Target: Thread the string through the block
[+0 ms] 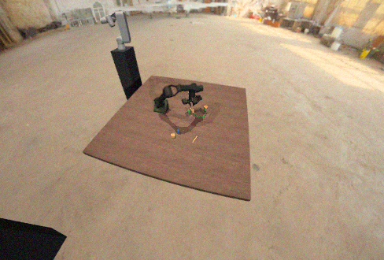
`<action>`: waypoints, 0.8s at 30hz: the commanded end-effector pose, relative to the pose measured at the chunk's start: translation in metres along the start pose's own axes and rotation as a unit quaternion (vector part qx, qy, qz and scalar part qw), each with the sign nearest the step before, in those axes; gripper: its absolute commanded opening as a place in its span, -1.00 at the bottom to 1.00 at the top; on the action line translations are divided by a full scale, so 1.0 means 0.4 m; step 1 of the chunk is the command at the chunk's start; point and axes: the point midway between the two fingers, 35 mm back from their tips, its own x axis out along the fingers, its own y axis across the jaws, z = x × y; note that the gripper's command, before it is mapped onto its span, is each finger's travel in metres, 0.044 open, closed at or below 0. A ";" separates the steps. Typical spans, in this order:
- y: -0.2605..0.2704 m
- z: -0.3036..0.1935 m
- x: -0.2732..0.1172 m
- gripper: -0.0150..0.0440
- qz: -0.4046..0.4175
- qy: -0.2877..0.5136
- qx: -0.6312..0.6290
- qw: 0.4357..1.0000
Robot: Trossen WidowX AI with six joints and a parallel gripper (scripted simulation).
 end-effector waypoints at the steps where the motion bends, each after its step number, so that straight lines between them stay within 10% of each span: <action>1: -0.006 -0.003 0.026 -0.07 -0.004 -0.002 -0.005 1.000; 24: -0.015 -0.003 0.101 -0.07 -0.006 -0.004 -0.004 1.000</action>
